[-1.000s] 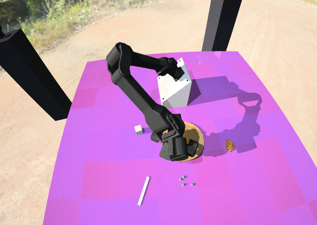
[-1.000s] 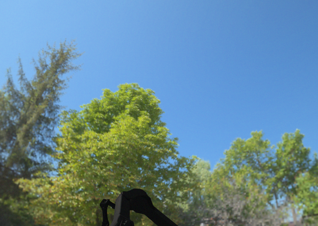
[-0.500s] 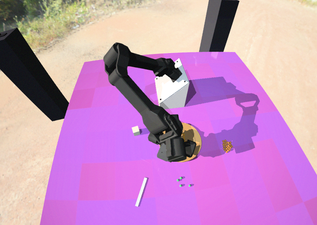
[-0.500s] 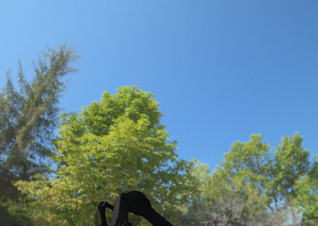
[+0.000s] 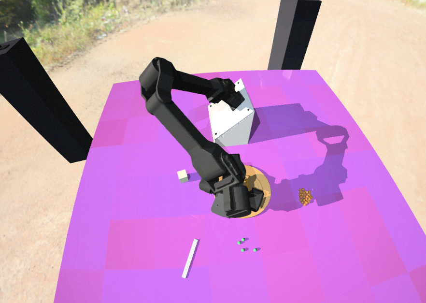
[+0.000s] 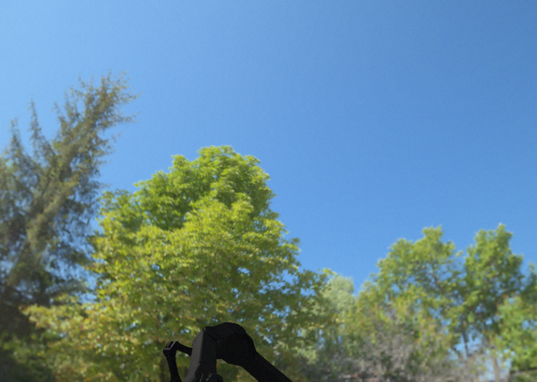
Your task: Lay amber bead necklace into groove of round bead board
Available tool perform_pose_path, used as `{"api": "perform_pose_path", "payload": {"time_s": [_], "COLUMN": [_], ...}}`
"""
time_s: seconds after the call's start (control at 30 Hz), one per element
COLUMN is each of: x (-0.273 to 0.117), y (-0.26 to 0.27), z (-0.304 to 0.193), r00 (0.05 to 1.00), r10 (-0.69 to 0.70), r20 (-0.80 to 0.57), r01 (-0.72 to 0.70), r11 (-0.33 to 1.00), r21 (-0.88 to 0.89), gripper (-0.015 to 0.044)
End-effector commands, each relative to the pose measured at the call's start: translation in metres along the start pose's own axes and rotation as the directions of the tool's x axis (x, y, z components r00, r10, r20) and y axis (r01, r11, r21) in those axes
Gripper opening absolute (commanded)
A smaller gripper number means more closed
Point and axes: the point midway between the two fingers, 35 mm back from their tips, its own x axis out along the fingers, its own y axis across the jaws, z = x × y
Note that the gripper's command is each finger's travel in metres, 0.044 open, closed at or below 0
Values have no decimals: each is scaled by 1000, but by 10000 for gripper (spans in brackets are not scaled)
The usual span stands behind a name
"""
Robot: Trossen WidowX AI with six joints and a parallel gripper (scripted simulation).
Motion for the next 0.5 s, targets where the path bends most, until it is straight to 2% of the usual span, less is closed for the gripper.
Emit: {"api": "perform_pose_path", "payload": {"time_s": [0.0,0.37,0.47], "x": [0,0,-9], "y": [-1,-1,0], "z": [0,0,-3], "r00": [1000,1000,1000], "r10": [-3,-3,-2], "r20": [0,0,-1], "r01": [3,3,2], "r11": [1000,1000,999], "r21": [2,2,33], "gripper": [440,440,361]}}
